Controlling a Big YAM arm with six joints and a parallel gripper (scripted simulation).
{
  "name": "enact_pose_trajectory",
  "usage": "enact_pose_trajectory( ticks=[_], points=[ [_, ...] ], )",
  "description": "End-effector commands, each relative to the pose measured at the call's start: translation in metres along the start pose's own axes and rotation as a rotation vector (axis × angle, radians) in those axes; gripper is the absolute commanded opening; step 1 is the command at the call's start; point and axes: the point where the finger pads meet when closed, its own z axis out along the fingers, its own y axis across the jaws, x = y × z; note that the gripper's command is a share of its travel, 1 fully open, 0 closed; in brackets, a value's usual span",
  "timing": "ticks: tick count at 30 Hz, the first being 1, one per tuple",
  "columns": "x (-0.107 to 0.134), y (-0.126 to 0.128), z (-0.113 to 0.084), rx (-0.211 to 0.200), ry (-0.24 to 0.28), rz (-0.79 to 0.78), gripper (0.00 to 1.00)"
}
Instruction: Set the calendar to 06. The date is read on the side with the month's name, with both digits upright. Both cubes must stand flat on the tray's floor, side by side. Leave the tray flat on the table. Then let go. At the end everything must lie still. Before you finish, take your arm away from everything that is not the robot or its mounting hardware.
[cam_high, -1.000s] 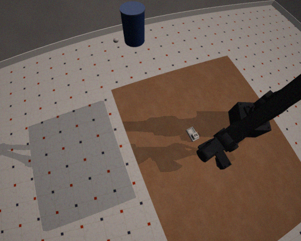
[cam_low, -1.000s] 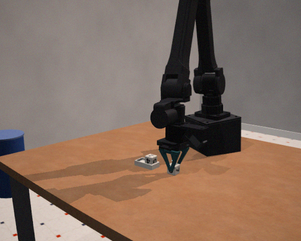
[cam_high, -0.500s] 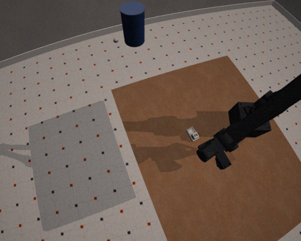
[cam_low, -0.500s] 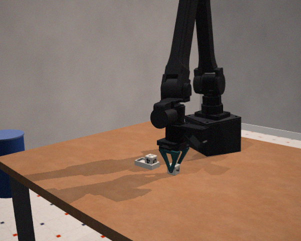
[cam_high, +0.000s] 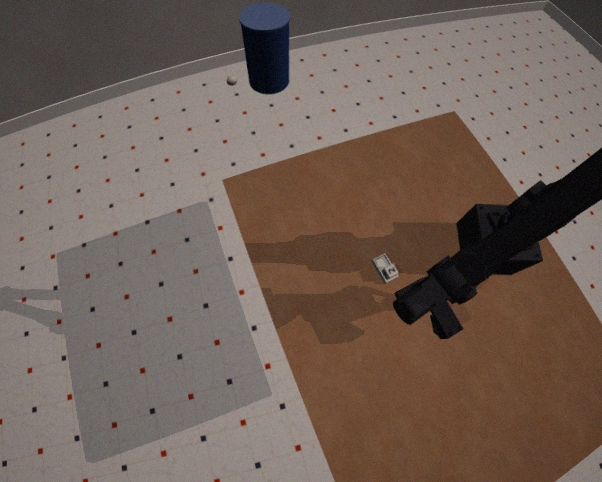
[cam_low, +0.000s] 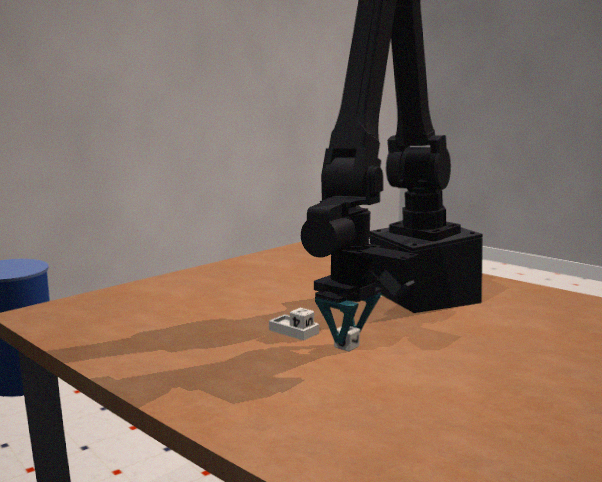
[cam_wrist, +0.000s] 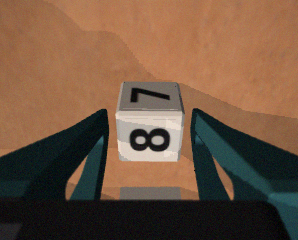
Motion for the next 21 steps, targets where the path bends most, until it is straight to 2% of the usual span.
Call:
enact_pose_trajectory(
  ticks=[1, 10, 11, 12, 13, 21],
  points=[
    [0.003, -0.017, 0.001, 0.027, -0.006, 0.002, 0.45],
    [0.003, -0.017, 0.001, 0.025, -0.006, 0.002, 0.45],
    [0.003, -0.014, 0.000, 0.013, -0.005, 0.002, 0.45],
    [0.003, -0.015, -0.004, 0.014, -0.005, 0.002, 0.45],
    [0.003, -0.021, -0.014, 0.038, -0.007, 0.004, 0.45],
    [-0.004, -0.023, -0.048, 0.046, -0.010, 0.006, 0.45]
  ],
)
